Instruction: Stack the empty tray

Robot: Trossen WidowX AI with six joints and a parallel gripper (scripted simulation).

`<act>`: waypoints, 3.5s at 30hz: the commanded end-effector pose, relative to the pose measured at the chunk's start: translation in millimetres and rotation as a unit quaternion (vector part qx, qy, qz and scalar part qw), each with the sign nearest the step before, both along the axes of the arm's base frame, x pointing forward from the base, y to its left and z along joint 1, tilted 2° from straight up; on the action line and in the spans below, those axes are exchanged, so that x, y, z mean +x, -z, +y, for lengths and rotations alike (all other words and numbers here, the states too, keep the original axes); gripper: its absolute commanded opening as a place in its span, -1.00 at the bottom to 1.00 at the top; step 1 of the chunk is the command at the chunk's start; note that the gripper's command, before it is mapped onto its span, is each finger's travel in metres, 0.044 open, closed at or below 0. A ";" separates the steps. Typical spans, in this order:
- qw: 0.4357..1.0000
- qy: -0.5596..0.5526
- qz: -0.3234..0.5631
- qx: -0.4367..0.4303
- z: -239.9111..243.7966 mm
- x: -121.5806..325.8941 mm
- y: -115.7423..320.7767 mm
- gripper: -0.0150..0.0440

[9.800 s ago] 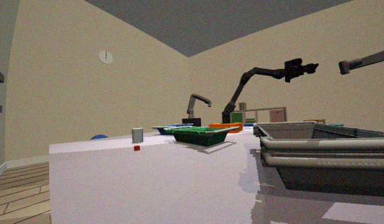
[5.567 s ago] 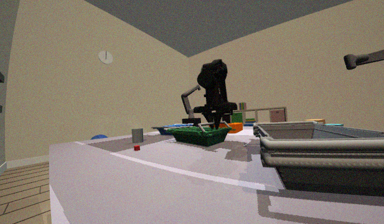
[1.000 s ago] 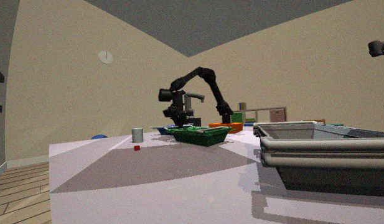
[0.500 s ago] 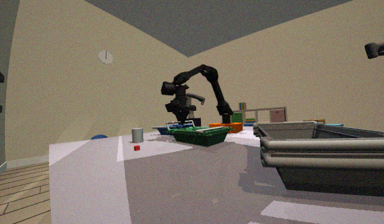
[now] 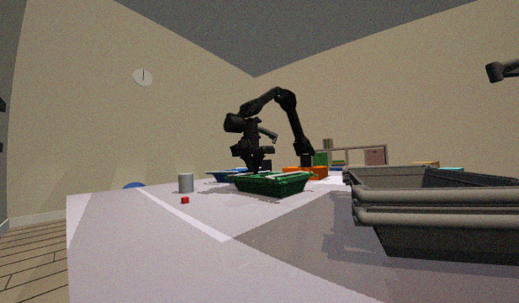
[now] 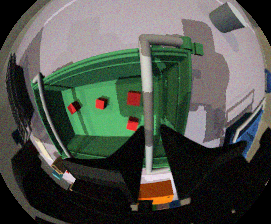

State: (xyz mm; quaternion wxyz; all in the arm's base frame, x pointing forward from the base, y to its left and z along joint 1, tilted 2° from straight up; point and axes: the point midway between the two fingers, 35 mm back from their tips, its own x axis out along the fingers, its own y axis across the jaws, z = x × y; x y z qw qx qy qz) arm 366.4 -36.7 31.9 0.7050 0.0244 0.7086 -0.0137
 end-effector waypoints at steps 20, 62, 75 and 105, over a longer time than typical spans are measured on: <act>1.000 0.006 -0.005 -0.001 -4.5 2.1 -32.2 -0.19; 1.000 0.006 -0.004 -0.001 -4.4 1.6 -32.5 -0.49; 1.000 0.006 -0.004 -0.001 -4.4 1.6 -32.5 -0.49; 1.000 0.006 -0.018 -0.002 -5.8 9.3 -89.0 0.67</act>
